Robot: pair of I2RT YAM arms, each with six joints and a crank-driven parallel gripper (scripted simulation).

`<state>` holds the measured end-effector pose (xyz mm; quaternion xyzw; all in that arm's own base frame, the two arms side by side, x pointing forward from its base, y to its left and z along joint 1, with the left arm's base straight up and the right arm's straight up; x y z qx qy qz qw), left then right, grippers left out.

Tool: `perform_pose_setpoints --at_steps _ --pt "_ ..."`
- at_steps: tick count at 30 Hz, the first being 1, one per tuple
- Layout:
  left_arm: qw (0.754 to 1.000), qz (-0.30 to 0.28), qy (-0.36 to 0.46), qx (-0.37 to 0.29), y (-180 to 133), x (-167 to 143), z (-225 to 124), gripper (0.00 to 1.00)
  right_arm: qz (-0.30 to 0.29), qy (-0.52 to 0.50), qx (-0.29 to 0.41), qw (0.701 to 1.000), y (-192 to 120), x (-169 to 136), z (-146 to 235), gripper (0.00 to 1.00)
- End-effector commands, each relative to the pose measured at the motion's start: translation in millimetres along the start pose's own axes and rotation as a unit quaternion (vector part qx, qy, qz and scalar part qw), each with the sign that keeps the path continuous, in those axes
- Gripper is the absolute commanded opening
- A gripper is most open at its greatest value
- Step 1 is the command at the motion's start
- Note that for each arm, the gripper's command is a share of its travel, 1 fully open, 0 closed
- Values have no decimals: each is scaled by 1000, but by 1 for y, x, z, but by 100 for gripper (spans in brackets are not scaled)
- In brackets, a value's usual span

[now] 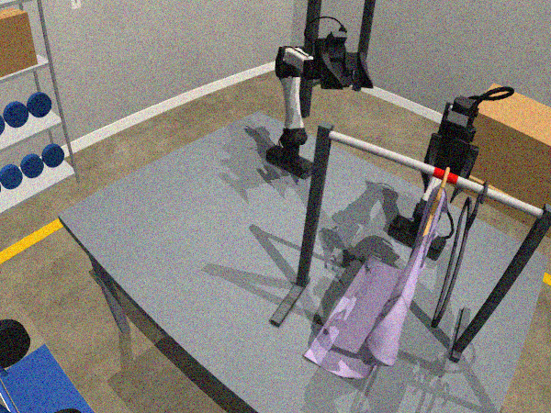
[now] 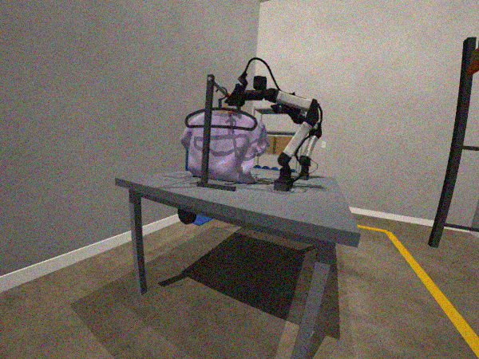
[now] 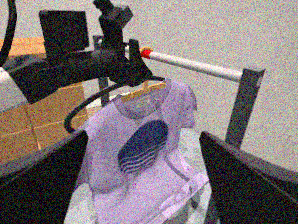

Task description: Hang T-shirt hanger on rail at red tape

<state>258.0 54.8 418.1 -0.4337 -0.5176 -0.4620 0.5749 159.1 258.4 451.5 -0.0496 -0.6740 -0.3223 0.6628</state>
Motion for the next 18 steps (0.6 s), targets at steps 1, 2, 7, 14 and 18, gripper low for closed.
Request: perform_pose_setpoints --at_steps 1,2,7,14,18 --pt "1000 -15 -4 -4 -20 6 1 69 -27 -4 12 1000 3 17 5 100" --pt "1000 -15 -4 -4 -25 6 1 69 -27 -4 12 1000 3 17 5 100" --pt "1000 -16 -5 -4 -46 6 1 69 -27 -4 12 1000 3 17 5 100" --pt "999 -36 -4 -4 -141 23 1 69 -27 -4 12 1000 3 17 5 100" --pt "999 -33 -3 -4 -165 21 2 69 -27 -4 12 1000 3 17 5 100"
Point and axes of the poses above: on each arm, the point where the finger pads meet when closed, its own y axis out along the fingers, its own z axis across the jaws, x = y × z, the point moved 10 cm from there along -y, back along the fingers, and after that the axes turned 5 degrees about y, right-handed, at the moved point
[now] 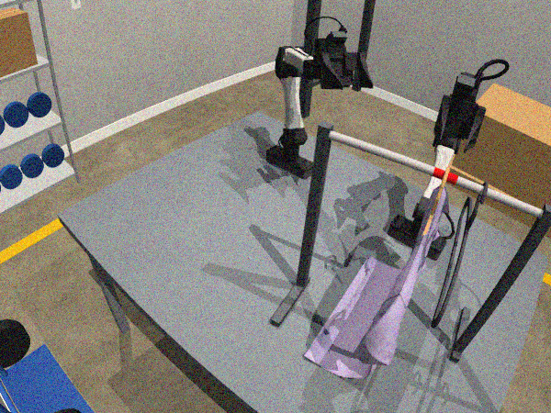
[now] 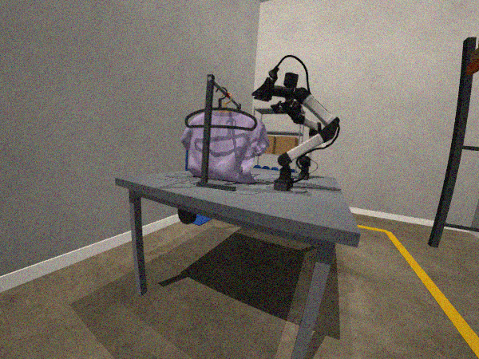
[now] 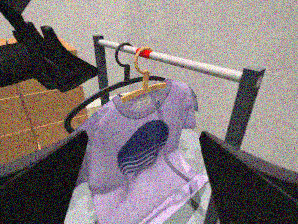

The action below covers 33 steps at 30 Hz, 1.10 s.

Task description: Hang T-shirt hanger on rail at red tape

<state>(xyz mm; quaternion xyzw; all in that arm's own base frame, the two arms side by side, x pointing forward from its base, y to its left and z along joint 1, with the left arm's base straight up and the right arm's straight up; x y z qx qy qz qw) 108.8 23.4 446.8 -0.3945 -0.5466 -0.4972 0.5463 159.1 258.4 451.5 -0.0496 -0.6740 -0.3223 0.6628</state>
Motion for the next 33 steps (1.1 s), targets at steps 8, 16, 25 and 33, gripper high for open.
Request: perform_pose_setpoints --at_steps 8,16,25,33 --pt "999 38 -3 -8 -15 -4 -3 69 -27 -4 12 1000 3 17 5 100" --pt "1000 27 -4 -14 -24 0 -6 69 -27 -4 12 1000 3 17 5 100" --pt "999 30 -5 -23 -26 -1 -7 69 -27 -4 12 1000 3 17 5 100" --pt "999 33 -5 -27 -28 -2 -8 69 -27 -4 12 1000 3 17 5 100"
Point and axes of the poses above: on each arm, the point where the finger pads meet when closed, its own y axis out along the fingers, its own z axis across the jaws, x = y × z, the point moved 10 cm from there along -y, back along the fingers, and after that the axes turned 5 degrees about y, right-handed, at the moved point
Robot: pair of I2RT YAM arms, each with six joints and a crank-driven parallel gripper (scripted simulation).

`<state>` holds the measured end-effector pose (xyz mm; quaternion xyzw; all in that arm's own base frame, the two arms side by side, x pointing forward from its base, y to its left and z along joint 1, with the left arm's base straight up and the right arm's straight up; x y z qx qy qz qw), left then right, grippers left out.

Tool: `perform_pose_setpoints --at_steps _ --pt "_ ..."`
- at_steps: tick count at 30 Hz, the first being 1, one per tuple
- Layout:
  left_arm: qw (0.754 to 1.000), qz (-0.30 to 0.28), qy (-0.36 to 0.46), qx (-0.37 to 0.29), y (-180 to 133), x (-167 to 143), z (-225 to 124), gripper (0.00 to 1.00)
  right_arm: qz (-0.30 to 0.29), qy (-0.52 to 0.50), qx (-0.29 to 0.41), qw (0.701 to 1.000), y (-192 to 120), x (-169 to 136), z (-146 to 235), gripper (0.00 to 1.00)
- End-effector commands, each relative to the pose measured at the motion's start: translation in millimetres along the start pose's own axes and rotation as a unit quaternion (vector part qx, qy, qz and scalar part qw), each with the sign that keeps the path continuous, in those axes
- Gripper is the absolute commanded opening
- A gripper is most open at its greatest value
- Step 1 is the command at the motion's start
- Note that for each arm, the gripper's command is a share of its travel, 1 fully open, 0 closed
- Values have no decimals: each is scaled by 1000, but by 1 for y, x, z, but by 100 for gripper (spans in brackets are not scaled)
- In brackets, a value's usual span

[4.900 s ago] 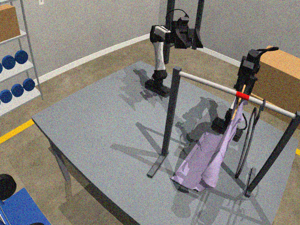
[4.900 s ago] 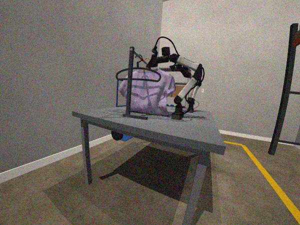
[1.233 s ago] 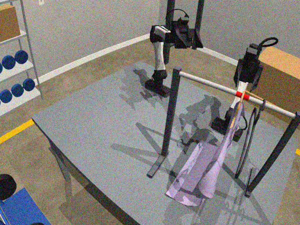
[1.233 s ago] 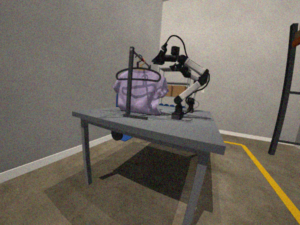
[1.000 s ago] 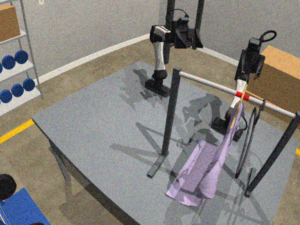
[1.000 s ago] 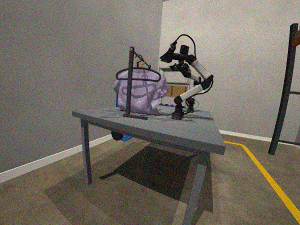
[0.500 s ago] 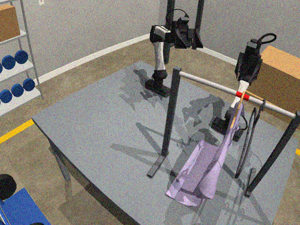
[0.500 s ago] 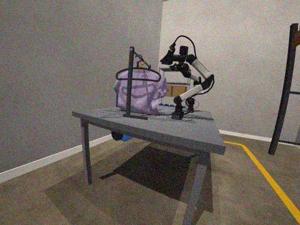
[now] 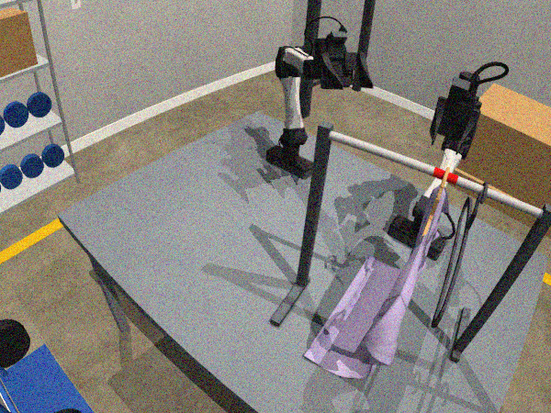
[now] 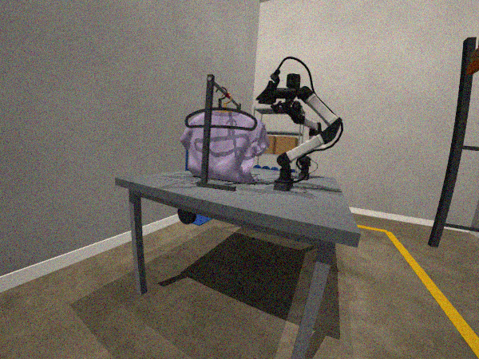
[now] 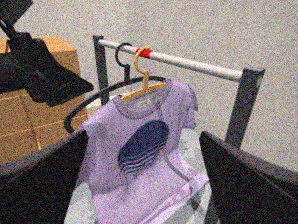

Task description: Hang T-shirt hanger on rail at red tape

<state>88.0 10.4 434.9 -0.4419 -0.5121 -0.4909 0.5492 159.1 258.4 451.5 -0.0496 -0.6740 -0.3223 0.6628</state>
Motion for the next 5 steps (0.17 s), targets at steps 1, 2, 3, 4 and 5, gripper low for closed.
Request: perform_pose_setpoints --at_steps 1,2,3,4,5 --pt "1000 -11 1 11 -4 6 1 69 -27 -4 12 1000 3 17 5 100" --pt "1000 -11 1 11 -4 6 1 69 -27 -4 12 1000 3 17 5 100" --pt "1000 -11 1 11 -4 6 1 69 -27 -4 12 1000 3 17 5 100" --pt "1000 -11 1 11 -4 6 1 69 -27 -4 12 1000 3 17 5 100" --pt "1000 -11 1 11 -4 6 1 69 -27 -4 12 1000 3 17 5 100"
Point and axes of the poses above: on each arm, the point where the finger pads meet when closed, its own y axis out along the fingers, its own z axis across the jaws, x = y × z, the point moved 10 cm from there along -y, back along the fingers, and after that the axes turned 5 degrees about y, right-handed, at the moved point
